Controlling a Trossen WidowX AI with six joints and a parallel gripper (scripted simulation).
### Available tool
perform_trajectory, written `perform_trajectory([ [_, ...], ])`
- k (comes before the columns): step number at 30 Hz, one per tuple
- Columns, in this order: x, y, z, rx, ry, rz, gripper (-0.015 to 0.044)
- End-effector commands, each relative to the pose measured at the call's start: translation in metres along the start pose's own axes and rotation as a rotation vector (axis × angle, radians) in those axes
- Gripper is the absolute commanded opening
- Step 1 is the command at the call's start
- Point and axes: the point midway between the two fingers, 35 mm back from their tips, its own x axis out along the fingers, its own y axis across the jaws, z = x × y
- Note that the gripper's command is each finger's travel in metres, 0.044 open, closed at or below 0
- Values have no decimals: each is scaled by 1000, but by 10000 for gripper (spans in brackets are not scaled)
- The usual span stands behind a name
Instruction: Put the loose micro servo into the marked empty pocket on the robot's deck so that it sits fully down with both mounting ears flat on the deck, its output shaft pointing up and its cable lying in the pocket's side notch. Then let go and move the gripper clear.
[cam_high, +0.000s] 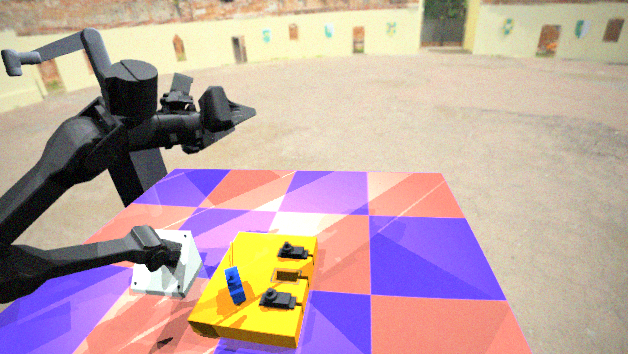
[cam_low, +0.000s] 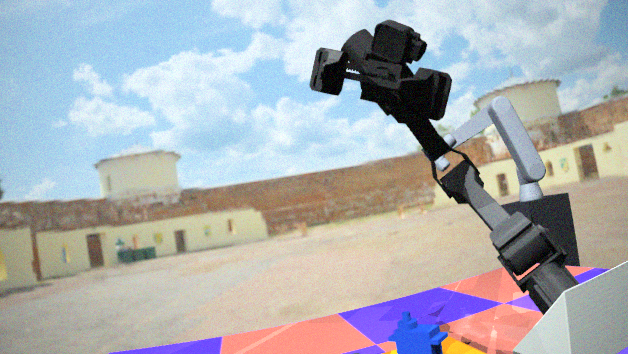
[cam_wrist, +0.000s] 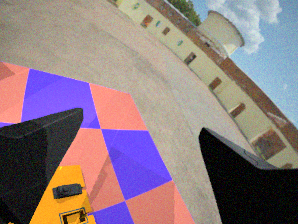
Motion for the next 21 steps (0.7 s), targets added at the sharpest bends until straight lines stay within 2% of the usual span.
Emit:
perform_trajectory([
  [1, 15, 14, -28, -54, 128, 68, 440],
  [11, 31, 43, -89, -181, 384, 244, 440],
  [21, 28, 76, -143, -312, 600, 467, 440],
])
